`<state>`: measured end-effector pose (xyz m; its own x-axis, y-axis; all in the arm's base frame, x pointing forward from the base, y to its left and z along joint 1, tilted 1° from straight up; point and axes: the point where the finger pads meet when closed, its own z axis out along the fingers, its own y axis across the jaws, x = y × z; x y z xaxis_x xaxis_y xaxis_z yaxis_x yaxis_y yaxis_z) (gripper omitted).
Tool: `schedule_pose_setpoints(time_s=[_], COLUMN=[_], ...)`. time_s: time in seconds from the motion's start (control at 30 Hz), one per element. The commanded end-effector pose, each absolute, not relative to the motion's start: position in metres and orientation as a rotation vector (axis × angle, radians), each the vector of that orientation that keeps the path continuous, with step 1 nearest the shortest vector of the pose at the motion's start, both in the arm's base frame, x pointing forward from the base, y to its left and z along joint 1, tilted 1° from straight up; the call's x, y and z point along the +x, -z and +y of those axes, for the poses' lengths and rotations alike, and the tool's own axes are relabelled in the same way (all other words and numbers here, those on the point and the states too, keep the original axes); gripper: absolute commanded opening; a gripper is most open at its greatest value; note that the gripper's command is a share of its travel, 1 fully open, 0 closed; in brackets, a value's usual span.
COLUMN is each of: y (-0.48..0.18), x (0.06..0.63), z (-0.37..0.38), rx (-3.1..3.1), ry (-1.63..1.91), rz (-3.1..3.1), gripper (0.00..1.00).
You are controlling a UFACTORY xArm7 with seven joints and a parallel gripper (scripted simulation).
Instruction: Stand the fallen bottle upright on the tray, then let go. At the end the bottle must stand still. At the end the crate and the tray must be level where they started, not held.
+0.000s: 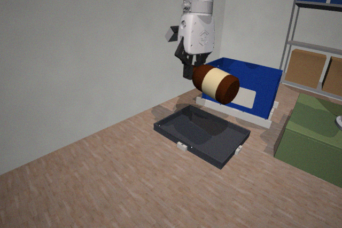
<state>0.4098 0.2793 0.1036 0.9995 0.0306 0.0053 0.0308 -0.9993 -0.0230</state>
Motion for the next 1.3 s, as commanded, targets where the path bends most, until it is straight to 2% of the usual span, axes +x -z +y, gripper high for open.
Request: schedule_pose_setpoints(time_s=[0.0, 0.63, 1.27], y=[-0.1054, -0.1053, -0.1054], x=[0.4111, 0.4111, 0.4111], z=[0.2802, 0.2802, 0.2801], rx=[-3.117, -3.117, -3.096], ry=[0.014, 0.014, 0.009], rz=[-0.036, 0.014, 0.356], gripper=[0.0, 0.0, 0.0])
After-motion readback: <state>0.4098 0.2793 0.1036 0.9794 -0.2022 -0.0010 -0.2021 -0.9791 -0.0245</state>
